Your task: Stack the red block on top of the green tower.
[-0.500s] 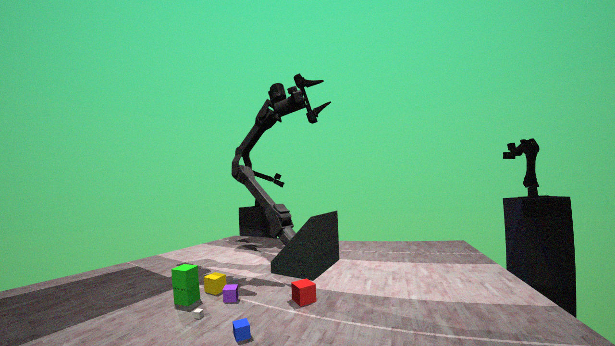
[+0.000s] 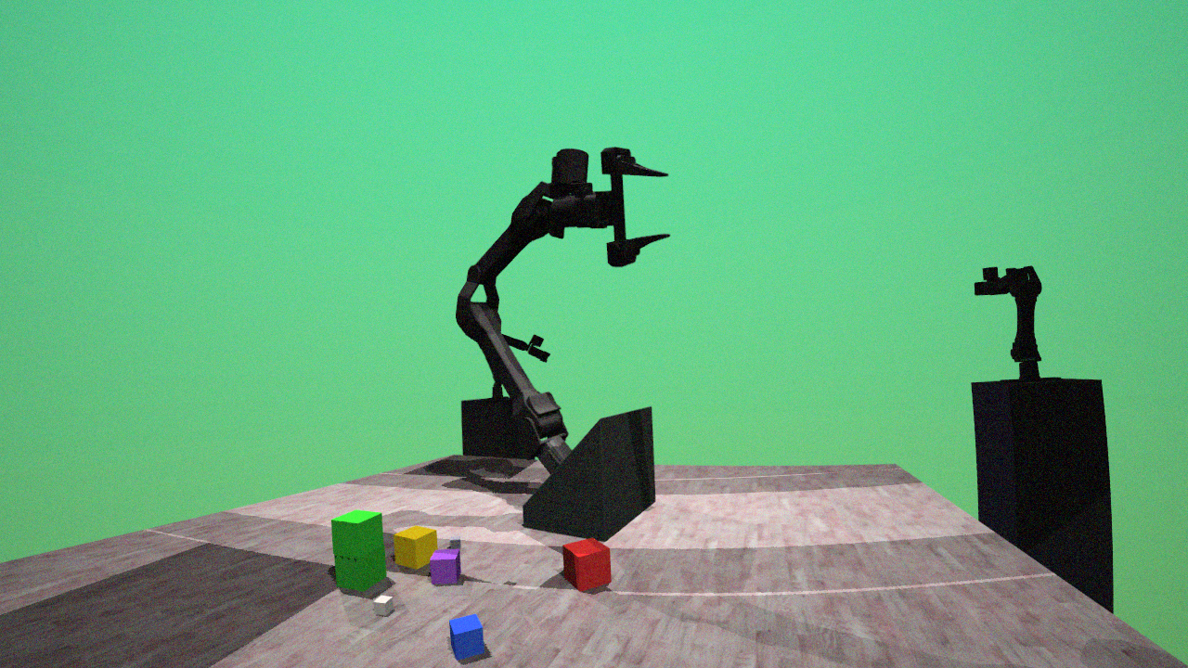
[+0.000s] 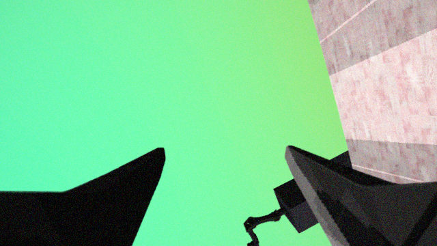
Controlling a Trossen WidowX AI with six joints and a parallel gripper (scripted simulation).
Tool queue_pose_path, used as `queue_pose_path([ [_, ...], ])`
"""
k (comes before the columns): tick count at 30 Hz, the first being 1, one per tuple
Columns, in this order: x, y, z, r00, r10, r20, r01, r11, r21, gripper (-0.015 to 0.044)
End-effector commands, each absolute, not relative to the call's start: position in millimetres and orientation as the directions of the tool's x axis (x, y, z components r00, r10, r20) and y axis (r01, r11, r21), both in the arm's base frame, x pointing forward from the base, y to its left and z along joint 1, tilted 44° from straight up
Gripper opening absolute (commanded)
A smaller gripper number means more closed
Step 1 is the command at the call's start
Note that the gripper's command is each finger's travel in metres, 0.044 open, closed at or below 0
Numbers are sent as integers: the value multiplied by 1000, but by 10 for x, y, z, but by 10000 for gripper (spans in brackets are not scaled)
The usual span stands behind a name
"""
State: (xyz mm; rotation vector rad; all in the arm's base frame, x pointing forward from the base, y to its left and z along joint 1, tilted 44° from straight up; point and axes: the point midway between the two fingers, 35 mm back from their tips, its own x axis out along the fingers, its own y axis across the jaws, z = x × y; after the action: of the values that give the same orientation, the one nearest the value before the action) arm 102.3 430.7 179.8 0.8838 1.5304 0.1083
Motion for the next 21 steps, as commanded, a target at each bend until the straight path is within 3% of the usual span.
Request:
queue_pose_path([
  [1, 1438, 3992, 1238, 171, 383, -908, 517, 750, 413, 440],
  [10, 2013, 3129, 380, 201, -31, -979, 590, 801, 96, 440],
  [16, 2171, 2683, 92, 168, -213, -962, 613, 787, -67, 440],
  [21, 2280, 2010, -230, 70, -461, -885, 644, 699, -313, 440],
])
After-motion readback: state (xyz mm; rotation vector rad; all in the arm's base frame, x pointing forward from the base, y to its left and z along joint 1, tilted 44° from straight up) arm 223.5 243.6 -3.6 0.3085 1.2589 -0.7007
